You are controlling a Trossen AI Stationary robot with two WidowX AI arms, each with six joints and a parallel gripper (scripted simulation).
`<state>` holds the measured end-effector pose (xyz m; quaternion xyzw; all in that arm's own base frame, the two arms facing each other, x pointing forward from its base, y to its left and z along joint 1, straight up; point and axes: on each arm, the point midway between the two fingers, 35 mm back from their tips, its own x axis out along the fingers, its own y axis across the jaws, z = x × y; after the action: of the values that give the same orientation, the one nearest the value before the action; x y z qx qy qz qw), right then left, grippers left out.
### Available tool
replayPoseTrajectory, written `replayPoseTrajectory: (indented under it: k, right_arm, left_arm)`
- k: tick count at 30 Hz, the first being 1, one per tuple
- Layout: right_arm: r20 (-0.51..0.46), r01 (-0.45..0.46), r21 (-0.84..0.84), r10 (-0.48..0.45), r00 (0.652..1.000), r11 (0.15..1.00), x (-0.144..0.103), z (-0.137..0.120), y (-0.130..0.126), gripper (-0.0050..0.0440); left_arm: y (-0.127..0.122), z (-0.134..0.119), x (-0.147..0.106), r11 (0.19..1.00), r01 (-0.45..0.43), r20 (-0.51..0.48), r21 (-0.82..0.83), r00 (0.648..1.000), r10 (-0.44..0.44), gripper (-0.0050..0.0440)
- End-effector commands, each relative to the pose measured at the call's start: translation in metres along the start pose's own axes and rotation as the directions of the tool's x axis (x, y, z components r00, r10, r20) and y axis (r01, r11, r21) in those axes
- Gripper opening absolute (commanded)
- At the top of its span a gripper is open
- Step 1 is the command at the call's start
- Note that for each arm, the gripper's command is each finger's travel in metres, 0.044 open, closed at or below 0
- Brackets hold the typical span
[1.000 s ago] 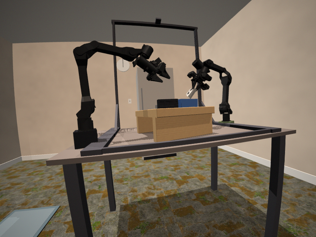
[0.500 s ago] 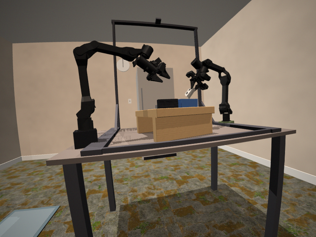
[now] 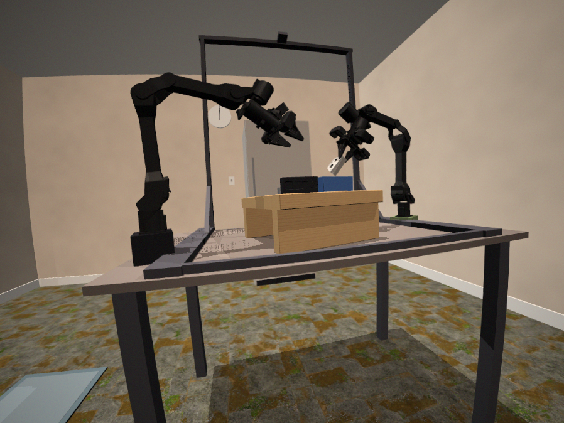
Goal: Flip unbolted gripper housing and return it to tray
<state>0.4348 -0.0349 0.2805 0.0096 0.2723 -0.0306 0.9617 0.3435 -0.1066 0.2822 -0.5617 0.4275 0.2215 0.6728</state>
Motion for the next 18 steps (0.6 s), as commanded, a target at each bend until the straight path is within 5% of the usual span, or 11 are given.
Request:
replayPoseTrajectory:
  k: [1, 18]
  right_arm:
    - [0.030, -0.003, -0.005, 0.004, 1.000, 1.000, -0.008, 0.009, 0.000, 0.0440]
    - [0.030, -0.003, -0.005, 0.004, 1.000, 1.000, -0.008, 0.009, 0.000, 0.0440]
  left_arm:
    - [-0.010, 0.000, -0.005, 1.000, 0.030, -0.005, 0.002, 1.000, -0.030, 0.0111]
    - [-0.023, 0.001, 0.002, 1.000, 0.031, -0.005, 0.002, 1.000, -0.031, 0.0111]
